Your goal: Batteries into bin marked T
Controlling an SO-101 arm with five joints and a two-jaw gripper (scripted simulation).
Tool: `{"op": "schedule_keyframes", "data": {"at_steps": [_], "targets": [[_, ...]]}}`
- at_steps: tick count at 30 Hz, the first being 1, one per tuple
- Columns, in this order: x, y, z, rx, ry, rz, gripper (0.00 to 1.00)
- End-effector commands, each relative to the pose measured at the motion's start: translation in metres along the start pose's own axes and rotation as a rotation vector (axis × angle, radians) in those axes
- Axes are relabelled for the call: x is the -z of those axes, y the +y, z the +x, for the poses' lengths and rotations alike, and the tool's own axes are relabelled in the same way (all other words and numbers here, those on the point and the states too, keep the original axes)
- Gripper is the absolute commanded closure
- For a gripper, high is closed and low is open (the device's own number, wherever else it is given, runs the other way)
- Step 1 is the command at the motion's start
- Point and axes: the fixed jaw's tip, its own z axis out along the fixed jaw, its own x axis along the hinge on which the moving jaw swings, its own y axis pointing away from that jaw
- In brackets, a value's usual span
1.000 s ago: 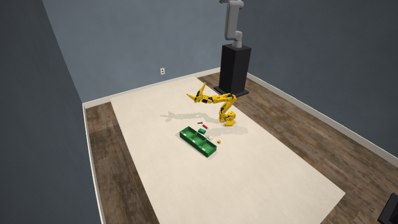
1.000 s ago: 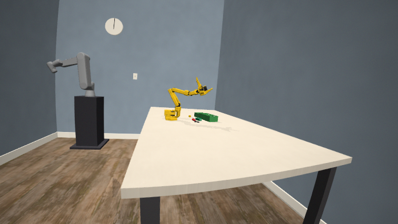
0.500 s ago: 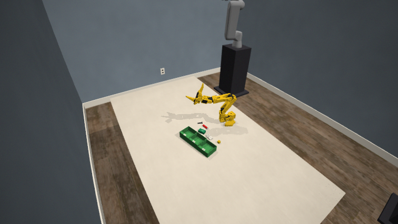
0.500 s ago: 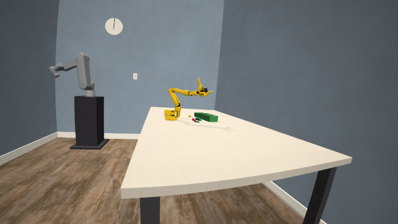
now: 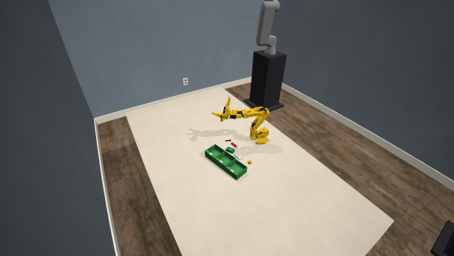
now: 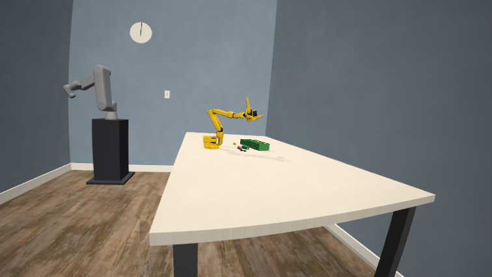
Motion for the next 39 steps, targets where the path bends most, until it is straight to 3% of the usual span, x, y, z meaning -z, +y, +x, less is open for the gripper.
{"op": "schedule_keyframes", "data": {"at_steps": [1, 14, 15, 31, 32, 39], "targets": [[0.000, -0.002, 0.000, 0.007, 0.001, -0.006, 0.00], [0.001, 0.000, 0.000, 0.030, 0.007, -0.058, 0.00], [0.002, 0.017, 0.002, 0.023, 0.013, -0.116, 0.00], [0.004, 0.020, 0.003, 0.049, 0.018, -0.182, 0.00], [0.007, 0.037, 0.005, 0.042, 0.025, -0.241, 0.00], [0.008, 0.038, 0.005, 0.053, 0.026, -0.274, 0.00]]}}
